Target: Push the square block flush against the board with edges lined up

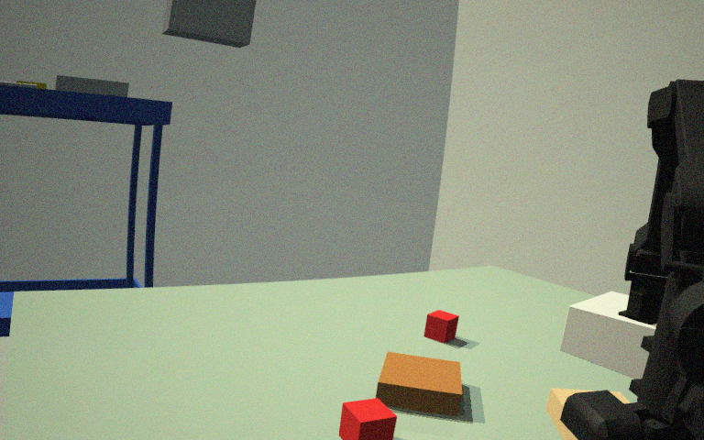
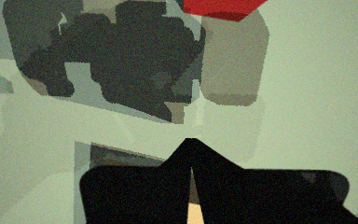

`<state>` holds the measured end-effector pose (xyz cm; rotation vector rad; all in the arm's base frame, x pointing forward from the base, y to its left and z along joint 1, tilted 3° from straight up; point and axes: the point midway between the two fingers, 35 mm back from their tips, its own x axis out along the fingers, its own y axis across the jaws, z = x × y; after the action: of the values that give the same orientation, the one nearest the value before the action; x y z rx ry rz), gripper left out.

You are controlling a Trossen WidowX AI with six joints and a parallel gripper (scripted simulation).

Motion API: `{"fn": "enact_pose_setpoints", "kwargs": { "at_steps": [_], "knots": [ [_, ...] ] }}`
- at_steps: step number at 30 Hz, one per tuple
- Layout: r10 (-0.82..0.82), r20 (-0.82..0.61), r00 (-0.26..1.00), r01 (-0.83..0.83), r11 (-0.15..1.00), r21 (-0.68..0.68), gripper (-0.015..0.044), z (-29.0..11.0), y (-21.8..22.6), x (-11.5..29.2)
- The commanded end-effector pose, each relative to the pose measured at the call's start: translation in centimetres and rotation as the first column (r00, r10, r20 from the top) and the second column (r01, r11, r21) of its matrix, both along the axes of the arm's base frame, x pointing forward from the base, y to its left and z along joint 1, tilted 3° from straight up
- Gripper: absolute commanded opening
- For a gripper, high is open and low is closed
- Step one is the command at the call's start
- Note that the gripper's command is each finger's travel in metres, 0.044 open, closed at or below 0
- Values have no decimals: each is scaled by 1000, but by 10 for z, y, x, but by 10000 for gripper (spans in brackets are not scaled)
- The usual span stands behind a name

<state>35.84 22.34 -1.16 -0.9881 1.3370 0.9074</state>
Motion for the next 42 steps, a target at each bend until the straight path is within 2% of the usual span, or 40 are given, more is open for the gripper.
{"fn": "enact_pose_setpoints", "kwargs": {
  "at_steps": [1,8,14,21,31,42],
  "knots": [
    [-6,30,1000,6,1000,16,0,38,4,3],
    [-29,30,999,29,999,18,0,38,4,2],
    [-230,30,973,229,973,33,0,38,6,-13],
    [-458,26,889,456,889,49,0,37,7,-30],
    [-733,14,680,731,679,69,0,36,6,-55],
    [-934,-5,358,931,356,85,0,33,3,-84]
  ]
}}
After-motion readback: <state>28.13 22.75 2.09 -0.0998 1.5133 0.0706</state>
